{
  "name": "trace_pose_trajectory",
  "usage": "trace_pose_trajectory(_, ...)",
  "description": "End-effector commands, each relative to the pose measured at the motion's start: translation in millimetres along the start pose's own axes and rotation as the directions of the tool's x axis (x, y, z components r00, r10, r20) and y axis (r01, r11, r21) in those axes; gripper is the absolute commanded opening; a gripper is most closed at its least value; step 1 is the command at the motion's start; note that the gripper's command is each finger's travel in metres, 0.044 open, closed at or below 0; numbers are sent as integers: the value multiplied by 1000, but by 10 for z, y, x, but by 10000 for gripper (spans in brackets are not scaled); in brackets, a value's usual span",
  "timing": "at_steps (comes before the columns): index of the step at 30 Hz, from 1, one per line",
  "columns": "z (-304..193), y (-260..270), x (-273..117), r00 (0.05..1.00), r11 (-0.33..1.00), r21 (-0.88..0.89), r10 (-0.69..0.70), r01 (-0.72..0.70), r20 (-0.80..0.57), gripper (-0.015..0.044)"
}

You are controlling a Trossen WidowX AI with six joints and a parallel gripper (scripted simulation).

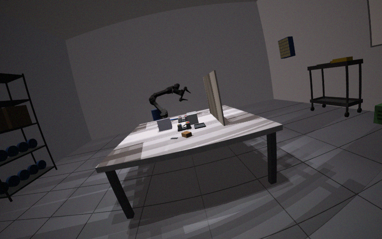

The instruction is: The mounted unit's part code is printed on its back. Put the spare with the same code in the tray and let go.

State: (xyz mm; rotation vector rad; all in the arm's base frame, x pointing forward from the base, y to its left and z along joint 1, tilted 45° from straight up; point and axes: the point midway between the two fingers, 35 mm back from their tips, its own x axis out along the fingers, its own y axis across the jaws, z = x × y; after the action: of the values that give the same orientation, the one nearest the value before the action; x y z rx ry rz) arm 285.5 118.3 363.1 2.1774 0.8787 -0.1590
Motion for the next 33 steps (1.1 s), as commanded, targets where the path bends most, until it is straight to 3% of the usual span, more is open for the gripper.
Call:
trace_pose_trajectory(1, 565, 30, 458, 968, 904, -352, -198, 242, 157, 440)
trace_pose_trajectory(17, 1485, -52, 869, 838, 528, -676, -478, 514, 263, 440)
trace_pose_trajectory(28, 2118, -180, 1002, 725, 251, -833, -648, 494, 234, 440)
trace_pose_trajectory(33, 2118, -180, 1002, 725, 251, -833, -648, 494, 234, 440)
